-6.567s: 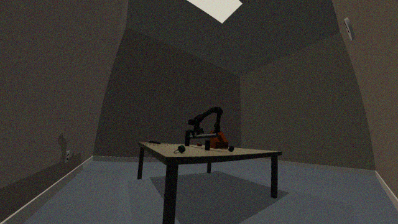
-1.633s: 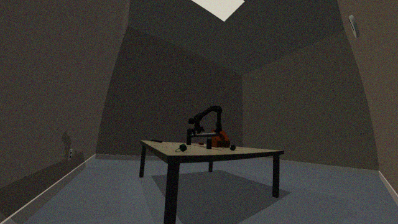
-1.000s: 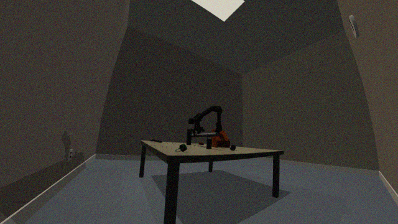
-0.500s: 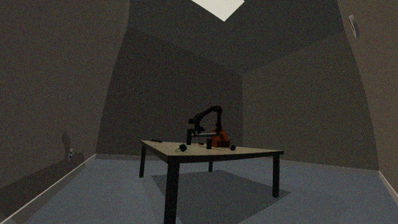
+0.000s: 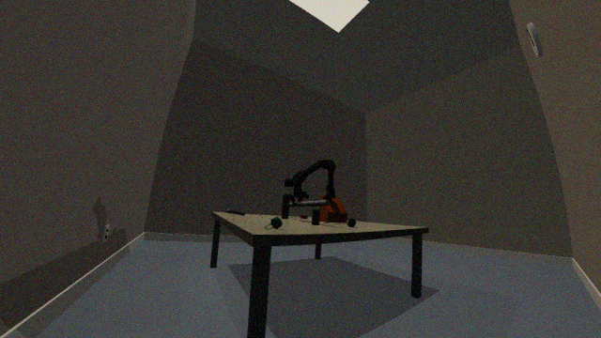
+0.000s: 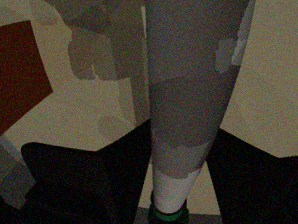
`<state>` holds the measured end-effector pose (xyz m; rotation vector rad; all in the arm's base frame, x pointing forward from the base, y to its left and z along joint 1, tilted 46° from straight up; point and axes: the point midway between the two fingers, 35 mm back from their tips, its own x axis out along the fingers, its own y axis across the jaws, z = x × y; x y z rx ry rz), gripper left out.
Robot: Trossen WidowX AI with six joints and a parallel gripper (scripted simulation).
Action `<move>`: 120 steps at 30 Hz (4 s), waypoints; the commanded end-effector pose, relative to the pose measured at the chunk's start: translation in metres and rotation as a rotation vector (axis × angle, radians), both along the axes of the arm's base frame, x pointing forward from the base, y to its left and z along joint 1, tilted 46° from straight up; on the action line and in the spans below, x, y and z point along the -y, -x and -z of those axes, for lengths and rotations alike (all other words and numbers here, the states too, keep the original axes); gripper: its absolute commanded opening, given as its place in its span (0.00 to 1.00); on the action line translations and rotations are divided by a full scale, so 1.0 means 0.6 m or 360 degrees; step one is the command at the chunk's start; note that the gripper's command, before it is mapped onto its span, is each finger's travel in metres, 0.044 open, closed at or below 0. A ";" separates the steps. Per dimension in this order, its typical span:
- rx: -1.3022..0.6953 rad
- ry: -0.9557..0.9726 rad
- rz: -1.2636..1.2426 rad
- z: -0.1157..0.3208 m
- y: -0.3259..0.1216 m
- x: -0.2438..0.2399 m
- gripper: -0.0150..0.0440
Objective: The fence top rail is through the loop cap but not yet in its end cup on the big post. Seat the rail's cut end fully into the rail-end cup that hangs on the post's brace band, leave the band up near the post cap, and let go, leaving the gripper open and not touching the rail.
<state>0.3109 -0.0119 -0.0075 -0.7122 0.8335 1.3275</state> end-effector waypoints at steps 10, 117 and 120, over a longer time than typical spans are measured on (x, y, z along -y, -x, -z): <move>0.0040 -0.0055 0.0003 -0.025 -0.007 -0.012 0.25; -0.0022 0.0010 -0.0013 0.013 -0.007 0.017 0.25; -0.0022 0.0010 -0.0013 0.012 -0.007 0.019 0.25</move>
